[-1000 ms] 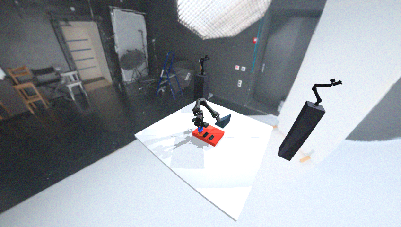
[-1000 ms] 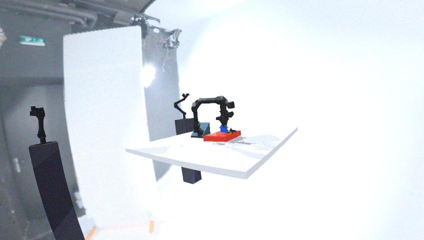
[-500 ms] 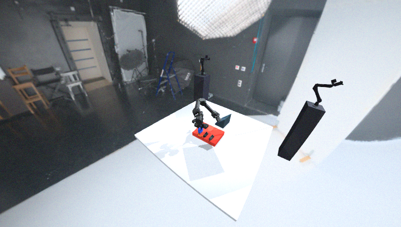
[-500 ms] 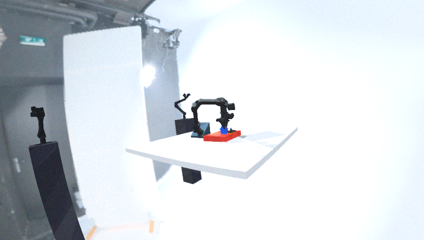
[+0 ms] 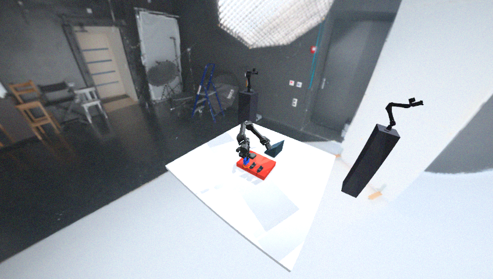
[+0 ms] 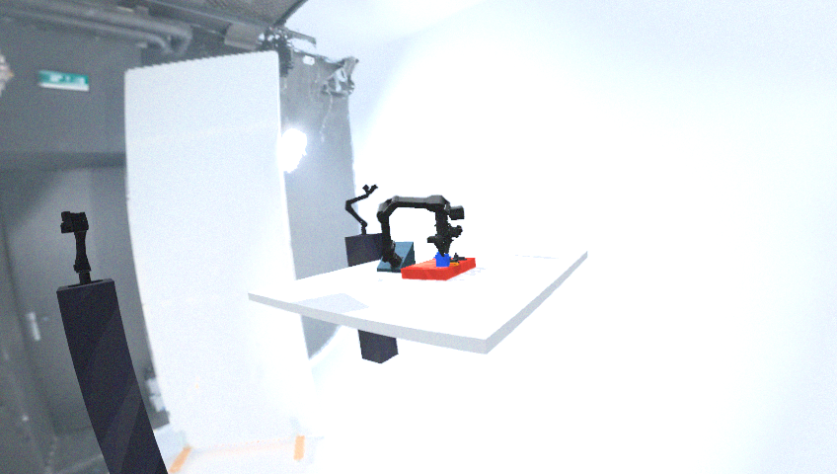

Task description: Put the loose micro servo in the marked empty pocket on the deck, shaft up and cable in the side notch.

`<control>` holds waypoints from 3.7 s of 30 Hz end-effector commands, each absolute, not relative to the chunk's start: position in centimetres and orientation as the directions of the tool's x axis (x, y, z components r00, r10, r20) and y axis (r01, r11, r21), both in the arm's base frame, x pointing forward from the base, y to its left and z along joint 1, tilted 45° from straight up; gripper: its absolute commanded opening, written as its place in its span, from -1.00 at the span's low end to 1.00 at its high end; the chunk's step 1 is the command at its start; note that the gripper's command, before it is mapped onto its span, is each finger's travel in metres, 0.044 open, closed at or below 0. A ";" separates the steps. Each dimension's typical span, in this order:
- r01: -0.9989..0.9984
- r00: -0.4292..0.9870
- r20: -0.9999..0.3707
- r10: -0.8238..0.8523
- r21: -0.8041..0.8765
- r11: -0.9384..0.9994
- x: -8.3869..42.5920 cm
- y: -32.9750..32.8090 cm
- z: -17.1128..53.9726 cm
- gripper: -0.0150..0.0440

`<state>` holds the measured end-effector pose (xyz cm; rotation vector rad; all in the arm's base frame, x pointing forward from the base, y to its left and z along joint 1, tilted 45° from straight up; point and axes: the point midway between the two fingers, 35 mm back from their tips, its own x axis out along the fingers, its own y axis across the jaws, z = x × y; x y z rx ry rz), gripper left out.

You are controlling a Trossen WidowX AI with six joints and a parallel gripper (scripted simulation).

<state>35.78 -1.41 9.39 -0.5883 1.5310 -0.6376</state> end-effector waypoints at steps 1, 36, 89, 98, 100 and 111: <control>0.005 -0.051 -0.709 -0.703 -0.704 0.710 35.7 -1.7 9.1 -0.49; 0.005 -0.051 -0.708 -0.704 -0.705 0.709 35.6 -4.1 6.8 -0.49; -0.089 0.117 -0.765 -0.634 -0.643 0.760 25.4 6.2 16.6 1.00; -0.089 0.117 -0.765 -0.634 -0.643 0.760 25.4 6.2 16.6 1.00; -0.089 0.117 -0.765 -0.634 -0.643 0.760 25.4 6.2 16.6 1.00; -0.089 0.117 -0.765 -0.634 -0.643 0.760 25.4 6.2 16.6 1.00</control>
